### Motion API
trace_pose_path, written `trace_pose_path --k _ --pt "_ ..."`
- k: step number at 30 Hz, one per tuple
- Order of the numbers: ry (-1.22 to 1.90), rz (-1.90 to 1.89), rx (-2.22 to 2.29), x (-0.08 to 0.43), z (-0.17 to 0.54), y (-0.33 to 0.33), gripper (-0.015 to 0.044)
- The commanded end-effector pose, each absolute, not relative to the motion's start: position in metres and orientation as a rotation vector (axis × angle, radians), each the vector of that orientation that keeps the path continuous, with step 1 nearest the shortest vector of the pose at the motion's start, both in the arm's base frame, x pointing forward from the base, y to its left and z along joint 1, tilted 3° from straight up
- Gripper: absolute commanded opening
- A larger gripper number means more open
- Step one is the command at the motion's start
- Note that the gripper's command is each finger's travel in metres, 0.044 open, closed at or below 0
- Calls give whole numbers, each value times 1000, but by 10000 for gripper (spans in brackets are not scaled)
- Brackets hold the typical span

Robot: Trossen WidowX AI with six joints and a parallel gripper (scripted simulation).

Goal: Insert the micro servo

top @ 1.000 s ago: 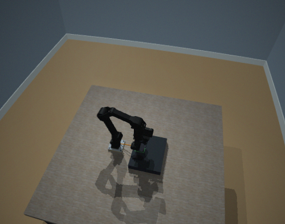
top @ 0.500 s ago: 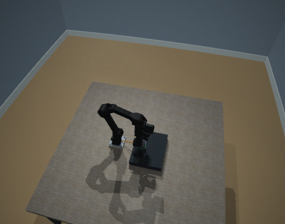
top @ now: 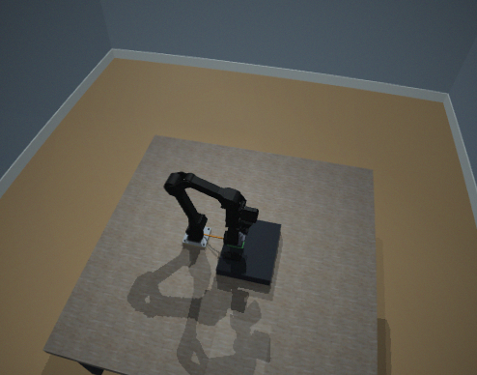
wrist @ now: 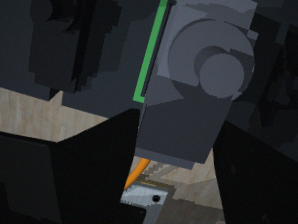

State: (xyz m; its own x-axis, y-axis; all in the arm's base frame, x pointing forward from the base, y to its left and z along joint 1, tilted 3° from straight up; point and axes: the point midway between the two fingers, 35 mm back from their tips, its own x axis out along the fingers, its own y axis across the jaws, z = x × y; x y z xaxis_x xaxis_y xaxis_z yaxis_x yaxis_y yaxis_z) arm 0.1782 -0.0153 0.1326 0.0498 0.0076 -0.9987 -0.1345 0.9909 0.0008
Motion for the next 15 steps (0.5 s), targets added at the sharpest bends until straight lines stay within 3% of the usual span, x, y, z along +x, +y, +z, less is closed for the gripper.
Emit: trace_pose_path --k 1,15 --pt "1510 114 -102 180 134 -16 0" --pt "1510 114 -102 180 127 -16 0"
